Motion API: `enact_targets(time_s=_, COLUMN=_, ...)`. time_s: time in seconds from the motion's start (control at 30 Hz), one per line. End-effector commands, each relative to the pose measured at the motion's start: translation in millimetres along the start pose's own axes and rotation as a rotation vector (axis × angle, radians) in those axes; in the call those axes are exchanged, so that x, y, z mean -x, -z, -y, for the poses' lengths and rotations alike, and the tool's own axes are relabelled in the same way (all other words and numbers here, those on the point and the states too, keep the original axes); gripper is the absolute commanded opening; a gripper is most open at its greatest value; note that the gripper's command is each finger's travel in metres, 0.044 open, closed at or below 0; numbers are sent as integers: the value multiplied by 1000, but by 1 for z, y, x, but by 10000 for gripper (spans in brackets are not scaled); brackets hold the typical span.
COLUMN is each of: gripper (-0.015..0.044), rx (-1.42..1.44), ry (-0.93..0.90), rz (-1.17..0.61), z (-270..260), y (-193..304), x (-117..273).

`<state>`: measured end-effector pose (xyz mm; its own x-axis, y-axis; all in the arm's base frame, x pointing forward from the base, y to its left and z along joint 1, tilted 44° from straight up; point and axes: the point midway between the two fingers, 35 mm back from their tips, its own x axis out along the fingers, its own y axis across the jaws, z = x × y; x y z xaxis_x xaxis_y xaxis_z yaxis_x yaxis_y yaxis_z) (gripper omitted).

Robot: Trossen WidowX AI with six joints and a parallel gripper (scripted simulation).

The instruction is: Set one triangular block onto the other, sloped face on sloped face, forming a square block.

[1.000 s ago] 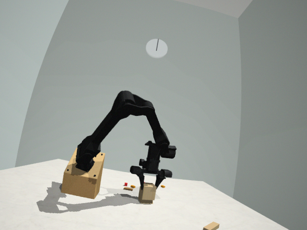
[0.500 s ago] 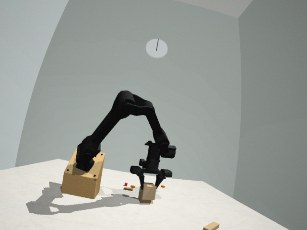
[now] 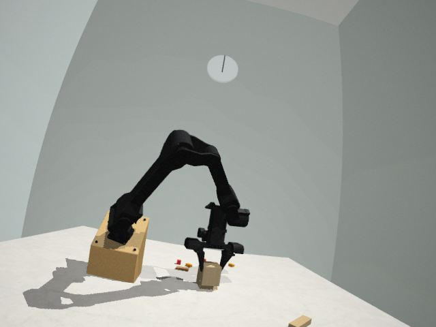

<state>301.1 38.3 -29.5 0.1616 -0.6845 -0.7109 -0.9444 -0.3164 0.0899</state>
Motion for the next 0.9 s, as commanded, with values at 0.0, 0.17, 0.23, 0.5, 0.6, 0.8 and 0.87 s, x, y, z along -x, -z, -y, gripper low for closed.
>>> enact_targets(time_s=0.0, gripper=0, rx=5, ry=3, rz=-3, z=0, y=-1, x=-2)
enact_targets(time_s=0.17, gripper=0, rx=5, ry=3, rz=-3, z=0, y=-3, x=-5)
enact_targets(time_s=0.23, gripper=0, rx=5, ry=3, rz=-3, z=0, y=-3, x=-6)
enact_targets(time_s=0.5, gripper=0, rx=4, ry=3, rz=-3, z=0, y=-5, x=-11)
enact_targets(time_s=0.6, gripper=0, rx=4, ry=3, rz=-3, z=1, y=-6, x=-13)
enact_targets(time_s=0.8, gripper=0, rx=4, ry=4, rz=-3, z=1, y=-6, x=-14)
enact_targets(time_s=0.87, gripper=0, rx=4, ry=4, rz=-3, z=1, y=-6, x=-14)
